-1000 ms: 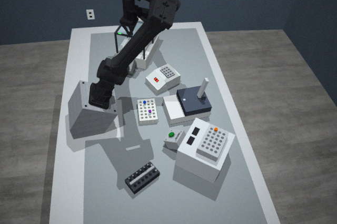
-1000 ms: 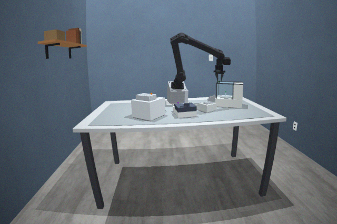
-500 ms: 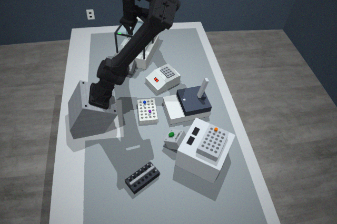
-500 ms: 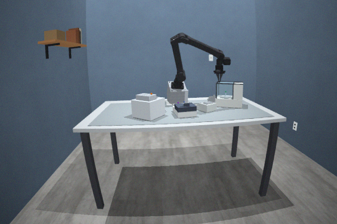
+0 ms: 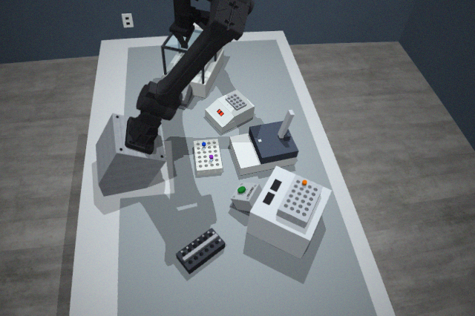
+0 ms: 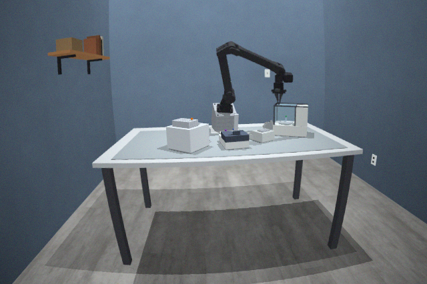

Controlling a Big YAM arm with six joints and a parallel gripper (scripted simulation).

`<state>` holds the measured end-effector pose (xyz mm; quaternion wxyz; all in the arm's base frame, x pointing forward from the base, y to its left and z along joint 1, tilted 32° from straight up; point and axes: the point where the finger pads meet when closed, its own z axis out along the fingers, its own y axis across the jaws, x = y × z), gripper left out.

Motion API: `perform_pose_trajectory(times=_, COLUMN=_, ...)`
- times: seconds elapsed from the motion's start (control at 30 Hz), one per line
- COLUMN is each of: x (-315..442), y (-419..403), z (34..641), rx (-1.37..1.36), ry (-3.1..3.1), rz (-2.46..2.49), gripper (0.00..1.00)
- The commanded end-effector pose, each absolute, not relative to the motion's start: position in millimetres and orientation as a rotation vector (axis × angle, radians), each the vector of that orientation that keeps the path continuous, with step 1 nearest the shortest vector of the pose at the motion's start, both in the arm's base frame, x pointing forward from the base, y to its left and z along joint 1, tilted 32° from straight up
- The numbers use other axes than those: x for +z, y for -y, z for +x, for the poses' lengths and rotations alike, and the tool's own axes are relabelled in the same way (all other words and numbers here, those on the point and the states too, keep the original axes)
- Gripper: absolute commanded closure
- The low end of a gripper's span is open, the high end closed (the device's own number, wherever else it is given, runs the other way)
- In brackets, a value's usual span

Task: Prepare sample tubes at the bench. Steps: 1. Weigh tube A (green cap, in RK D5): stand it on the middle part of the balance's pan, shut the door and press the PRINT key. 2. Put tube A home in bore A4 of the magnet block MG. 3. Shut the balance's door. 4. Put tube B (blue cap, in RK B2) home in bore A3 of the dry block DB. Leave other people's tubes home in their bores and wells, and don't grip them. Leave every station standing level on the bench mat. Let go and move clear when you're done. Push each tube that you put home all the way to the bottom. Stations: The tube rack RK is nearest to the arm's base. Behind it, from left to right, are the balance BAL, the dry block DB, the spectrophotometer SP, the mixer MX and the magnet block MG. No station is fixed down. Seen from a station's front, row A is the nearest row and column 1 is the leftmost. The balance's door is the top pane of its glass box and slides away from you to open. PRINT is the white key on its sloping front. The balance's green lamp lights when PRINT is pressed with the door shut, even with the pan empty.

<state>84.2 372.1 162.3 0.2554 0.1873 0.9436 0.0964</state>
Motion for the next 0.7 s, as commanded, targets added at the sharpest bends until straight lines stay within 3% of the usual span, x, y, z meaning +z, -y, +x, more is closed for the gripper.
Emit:
perform_pose_trajectory(times=0.0, x=180.2, y=-398.0, z=90.9, rx=0.325, ry=-2.562, rz=0.528, gripper=0.94)
perform_pose_trajectory(times=0.67, x=184.2, y=-410.2, z=96.2, rx=0.311, ry=-2.562, rz=0.524, gripper=0.94)
